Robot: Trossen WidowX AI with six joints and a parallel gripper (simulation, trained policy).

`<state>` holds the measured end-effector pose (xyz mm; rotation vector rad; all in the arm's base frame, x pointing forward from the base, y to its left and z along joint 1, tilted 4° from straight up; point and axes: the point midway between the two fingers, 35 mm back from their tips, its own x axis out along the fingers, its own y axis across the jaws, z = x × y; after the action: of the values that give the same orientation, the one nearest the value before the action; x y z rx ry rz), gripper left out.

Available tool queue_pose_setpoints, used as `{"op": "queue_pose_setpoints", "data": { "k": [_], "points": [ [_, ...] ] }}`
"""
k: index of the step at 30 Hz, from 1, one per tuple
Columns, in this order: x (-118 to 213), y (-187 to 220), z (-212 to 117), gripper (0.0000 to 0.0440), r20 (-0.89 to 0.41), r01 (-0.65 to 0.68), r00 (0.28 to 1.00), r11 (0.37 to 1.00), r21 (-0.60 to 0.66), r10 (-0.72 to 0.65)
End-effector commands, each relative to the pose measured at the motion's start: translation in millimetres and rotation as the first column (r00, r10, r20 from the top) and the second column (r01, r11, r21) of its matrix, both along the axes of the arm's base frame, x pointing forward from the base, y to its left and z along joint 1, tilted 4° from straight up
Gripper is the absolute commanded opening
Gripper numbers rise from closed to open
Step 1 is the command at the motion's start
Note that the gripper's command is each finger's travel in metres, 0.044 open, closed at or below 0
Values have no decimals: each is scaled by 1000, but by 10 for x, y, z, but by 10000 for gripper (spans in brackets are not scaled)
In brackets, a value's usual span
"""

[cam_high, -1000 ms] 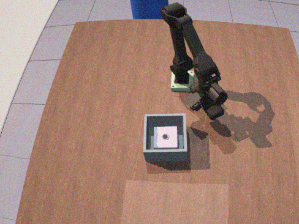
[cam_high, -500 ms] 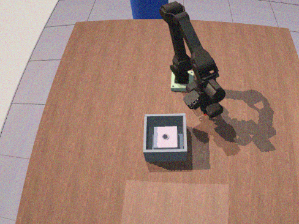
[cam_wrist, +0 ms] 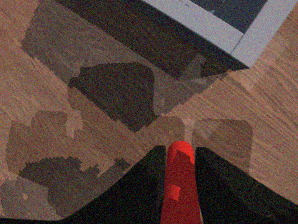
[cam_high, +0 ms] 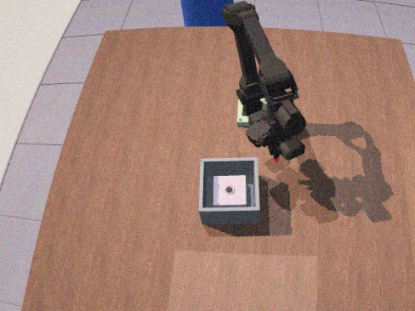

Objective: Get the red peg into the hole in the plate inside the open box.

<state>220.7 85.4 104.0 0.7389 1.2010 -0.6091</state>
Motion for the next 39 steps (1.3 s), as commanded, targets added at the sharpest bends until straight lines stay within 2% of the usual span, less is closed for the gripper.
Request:
{"op": "queue_pose_setpoints", "data": {
  "k": [1, 18, 39],
  "points": [
    [102, -69, 120, 0, 25, 5, 1000, 1000, -15, -4],
    [555, -624, 338, 0, 70, 108, 992, 993, -48, -105],
    [895, -1149, 108, 9, 40, 206, 978, 978, -29, -205]
  ]
}}
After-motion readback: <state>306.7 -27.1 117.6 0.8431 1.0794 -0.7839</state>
